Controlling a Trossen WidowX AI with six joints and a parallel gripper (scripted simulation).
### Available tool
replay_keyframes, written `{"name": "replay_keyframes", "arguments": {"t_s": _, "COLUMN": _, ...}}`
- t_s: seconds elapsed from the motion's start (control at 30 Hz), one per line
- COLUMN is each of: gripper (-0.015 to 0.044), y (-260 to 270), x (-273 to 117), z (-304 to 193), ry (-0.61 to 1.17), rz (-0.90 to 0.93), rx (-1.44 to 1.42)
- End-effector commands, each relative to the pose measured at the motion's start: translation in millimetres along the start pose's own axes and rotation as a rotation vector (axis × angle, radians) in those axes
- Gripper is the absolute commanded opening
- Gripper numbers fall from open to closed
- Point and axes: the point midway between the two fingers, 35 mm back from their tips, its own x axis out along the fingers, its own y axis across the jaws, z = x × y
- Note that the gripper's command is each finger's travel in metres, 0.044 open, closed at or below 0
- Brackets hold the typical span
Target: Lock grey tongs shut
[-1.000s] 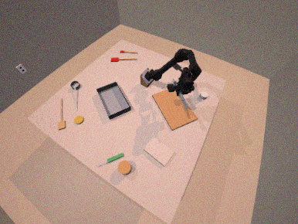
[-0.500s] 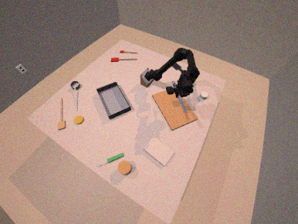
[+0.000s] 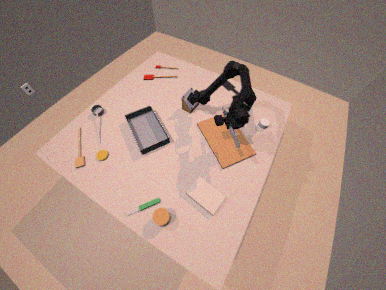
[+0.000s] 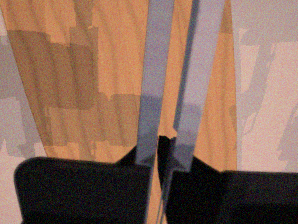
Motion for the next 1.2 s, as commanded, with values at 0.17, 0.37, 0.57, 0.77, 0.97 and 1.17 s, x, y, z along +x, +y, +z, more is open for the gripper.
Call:
{"name": "replay_keyframes", "arguments": {"t_s": 0.17, "gripper": -0.0150, "y": -1, "x": 14, "z": 0, "ry": 0.014, "rz": 0.008, "rx": 0.008}}
{"name": "replay_keyframes", "arguments": {"t_s": 0.37, "gripper": -0.0150, "y": 0, "x": 23, "z": 0, "ry": 0.021, "rz": 0.016, "rx": 0.010}}
{"name": "replay_keyframes", "arguments": {"t_s": 0.57, "gripper": -0.0150, "y": 1, "x": 32, "z": -1, "ry": 0.028, "rz": 0.024, "rx": 0.012}}
{"name": "replay_keyframes", "arguments": {"t_s": 0.77, "gripper": -0.0150, "y": 3, "x": 41, "z": -2, "ry": 0.034, "rz": 0.032, "rx": 0.015}}
{"name": "replay_keyframes", "arguments": {"t_s": 0.97, "gripper": -0.0150, "y": 5, "x": 50, "z": -3, "ry": 0.040, "rz": 0.041, "rx": 0.017}}
{"name": "replay_keyframes", "arguments": {"t_s": 1.17, "gripper": -0.0150, "y": 7, "x": 58, "z": -5, "ry": 0.046, "rz": 0.050, "rx": 0.020}}
